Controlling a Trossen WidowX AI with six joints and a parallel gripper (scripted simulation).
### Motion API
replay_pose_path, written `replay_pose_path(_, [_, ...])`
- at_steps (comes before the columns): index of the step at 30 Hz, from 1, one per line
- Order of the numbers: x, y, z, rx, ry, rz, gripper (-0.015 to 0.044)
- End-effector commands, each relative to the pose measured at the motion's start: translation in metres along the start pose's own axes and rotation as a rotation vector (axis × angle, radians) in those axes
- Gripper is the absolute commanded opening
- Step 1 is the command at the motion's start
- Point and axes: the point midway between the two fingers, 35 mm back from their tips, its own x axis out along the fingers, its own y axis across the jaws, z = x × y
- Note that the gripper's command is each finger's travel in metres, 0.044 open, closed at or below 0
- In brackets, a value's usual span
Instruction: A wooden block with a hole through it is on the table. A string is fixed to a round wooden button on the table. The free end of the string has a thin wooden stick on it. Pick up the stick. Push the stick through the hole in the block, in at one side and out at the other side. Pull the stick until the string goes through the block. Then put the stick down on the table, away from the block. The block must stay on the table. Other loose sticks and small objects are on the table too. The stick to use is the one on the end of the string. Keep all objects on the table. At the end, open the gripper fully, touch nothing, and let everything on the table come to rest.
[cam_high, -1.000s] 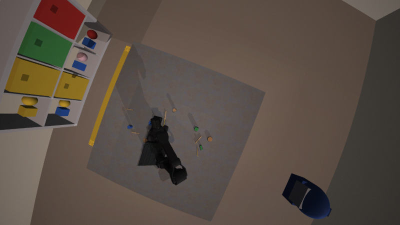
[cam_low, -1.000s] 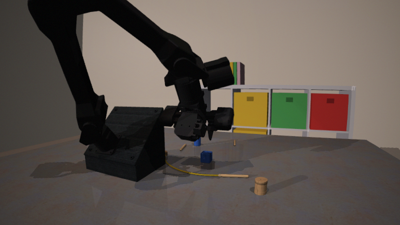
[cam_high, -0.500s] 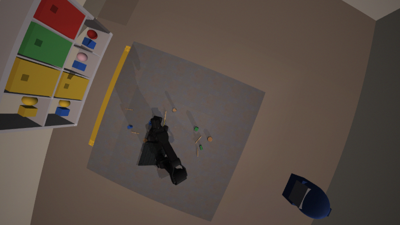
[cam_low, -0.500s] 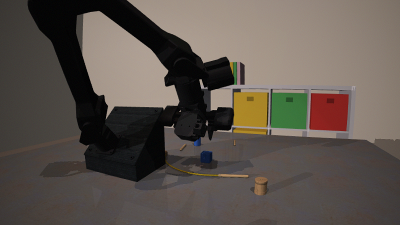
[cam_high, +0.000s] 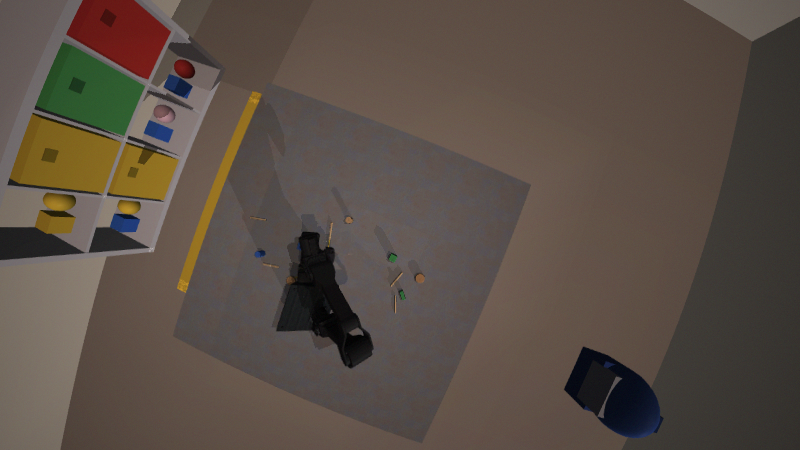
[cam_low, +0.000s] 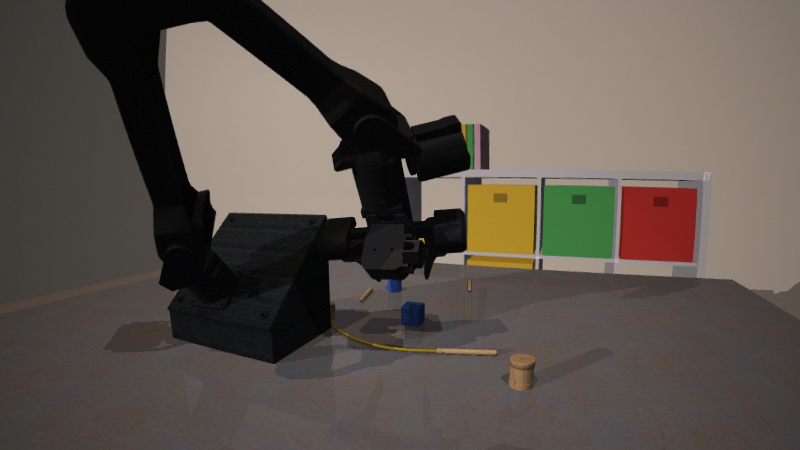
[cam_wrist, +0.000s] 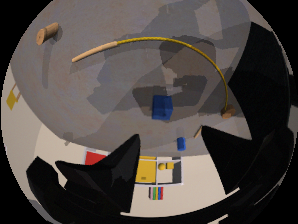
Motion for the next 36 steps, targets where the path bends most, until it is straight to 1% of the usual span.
replay_pose_path(1, [0.005, 0.003, -0.005, -0.405, -0.055, -0.041, 0.0420])
replay_pose_path(2, [0.006, 0.003, -0.006, -0.514, -0.068, -0.057, 0.0440])
replay_pose_path(12, [0.020, 0.006, -0.019, -1.582, -0.123, -0.277, 0.0440])
replay_pose_path(25, [0.032, 0.008, -0.029, -2.325, -0.063, -0.524, 0.0440])
replay_pose_path(36, [0.040, 0.008, -0.037, -2.919, 0.105, -0.766, 0.0440])
